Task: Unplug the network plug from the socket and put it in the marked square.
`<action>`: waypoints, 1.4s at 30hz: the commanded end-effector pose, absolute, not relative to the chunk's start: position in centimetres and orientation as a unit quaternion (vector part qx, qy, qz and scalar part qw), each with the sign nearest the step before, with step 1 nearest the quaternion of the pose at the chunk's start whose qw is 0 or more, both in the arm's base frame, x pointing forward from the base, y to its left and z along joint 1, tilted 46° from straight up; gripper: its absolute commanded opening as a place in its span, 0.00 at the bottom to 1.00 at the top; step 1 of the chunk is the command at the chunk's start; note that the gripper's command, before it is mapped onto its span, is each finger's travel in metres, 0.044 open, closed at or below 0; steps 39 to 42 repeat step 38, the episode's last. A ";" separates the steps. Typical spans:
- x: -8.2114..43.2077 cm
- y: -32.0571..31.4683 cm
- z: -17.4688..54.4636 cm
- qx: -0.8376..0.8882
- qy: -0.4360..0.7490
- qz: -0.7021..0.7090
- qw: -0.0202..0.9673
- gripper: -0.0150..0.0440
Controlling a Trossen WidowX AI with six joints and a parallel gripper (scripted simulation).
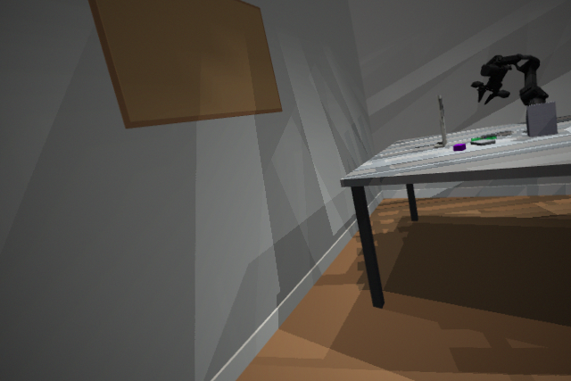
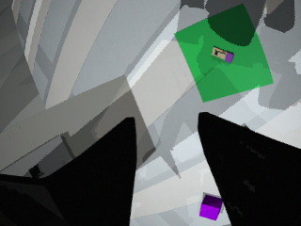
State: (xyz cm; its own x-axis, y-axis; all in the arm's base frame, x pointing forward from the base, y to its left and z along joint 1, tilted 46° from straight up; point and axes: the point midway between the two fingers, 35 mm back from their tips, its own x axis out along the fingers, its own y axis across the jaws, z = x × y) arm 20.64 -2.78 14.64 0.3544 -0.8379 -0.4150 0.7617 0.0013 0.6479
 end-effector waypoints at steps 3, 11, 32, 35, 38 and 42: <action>20.7 -1.8 15.9 0.420 -0.051 -0.565 0.708 0.52; 20.7 -1.8 15.9 0.420 -0.051 -0.565 0.708 0.87; 20.7 -1.8 15.9 0.420 -0.051 -0.565 0.708 1.00; 20.7 -1.8 15.9 0.420 -0.051 -0.565 0.708 1.00; 20.7 -1.8 15.9 0.420 -0.051 -0.565 0.708 1.00; 20.7 -1.8 15.9 0.420 -0.051 -0.565 0.708 1.00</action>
